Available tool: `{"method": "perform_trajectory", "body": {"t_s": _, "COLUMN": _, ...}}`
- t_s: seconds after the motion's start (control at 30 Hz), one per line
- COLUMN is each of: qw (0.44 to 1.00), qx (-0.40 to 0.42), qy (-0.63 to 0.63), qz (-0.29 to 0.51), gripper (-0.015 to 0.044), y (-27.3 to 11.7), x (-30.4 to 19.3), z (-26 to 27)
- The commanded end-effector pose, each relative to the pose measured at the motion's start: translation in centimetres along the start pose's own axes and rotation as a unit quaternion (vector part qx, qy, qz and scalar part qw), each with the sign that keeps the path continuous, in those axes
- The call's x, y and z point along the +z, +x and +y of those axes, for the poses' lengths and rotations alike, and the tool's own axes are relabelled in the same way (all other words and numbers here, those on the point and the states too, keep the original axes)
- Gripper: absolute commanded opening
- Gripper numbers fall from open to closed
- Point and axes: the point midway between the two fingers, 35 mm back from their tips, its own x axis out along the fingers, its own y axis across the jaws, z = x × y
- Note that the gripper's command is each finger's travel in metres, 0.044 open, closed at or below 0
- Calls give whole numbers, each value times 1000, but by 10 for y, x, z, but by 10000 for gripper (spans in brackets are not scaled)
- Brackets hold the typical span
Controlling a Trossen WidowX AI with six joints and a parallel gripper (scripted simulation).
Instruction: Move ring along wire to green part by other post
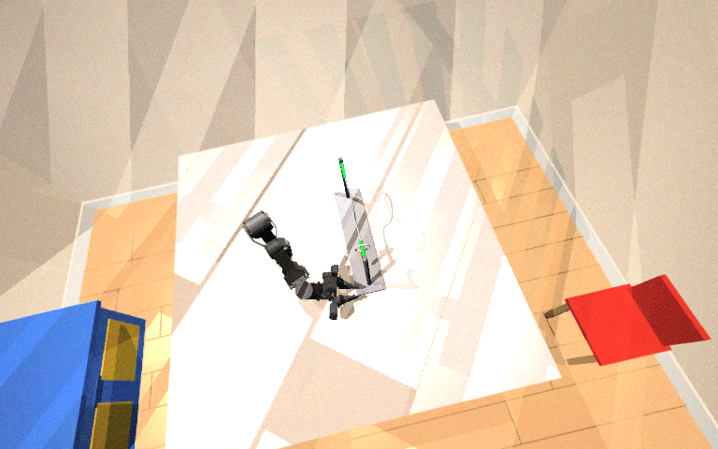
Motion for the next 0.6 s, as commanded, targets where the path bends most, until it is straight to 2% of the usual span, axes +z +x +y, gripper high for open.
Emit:
{"method": "perform_trajectory", "body": {"t_s": 0.0, "qw": 998, "qx": 35, "qy": 40, "qz": -15, "gripper": 160, "y": -23, "x": -9, "z": 31}}
{"method": "perform_trajectory", "body": {"t_s": 0.27, "qw": 991, "qx": 97, "qy": 76, "qz": -47, "gripper": 160, "y": -57, "x": -10, "z": 83}}
{"method": "perform_trajectory", "body": {"t_s": 0.57, "qw": 991, "qx": 101, "qy": 76, "qz": -46, "gripper": 160, "y": -45, "x": 3, "z": 81}}
